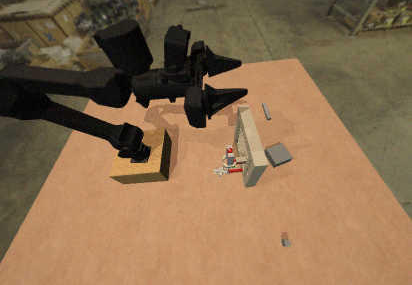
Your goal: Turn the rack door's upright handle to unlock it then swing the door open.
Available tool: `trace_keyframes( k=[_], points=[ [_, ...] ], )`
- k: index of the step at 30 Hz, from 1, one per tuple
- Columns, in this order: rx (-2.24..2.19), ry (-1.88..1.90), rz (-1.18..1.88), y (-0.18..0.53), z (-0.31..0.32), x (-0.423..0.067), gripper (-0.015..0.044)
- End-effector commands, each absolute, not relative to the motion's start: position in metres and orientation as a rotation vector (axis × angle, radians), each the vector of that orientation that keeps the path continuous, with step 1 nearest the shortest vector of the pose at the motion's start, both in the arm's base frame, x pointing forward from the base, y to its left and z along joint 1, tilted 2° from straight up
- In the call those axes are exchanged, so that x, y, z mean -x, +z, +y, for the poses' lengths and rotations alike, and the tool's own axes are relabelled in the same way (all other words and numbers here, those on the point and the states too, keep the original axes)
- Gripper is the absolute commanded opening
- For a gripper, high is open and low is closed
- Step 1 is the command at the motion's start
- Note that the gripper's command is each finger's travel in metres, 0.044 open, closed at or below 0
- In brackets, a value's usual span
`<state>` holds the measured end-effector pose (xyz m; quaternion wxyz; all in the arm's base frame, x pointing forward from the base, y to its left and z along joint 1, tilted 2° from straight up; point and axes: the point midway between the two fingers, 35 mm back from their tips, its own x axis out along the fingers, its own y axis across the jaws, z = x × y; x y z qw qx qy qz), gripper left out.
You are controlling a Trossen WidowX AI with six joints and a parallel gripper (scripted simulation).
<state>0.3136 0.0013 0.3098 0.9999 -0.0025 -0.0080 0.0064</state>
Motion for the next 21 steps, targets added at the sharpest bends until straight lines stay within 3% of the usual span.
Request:
trace_keyframes(
  k=[1,4,21],
  points=[
    [0.006,0.012,-0.011,0.309,0.001,-0.314,0.0374],
    [0.014,0.007,0.053,0.302,-0.001,-0.322,0.0295],
    [0.066,-0.013,0.529,0.245,-0.015,-0.356,0.0292]
  ],
)
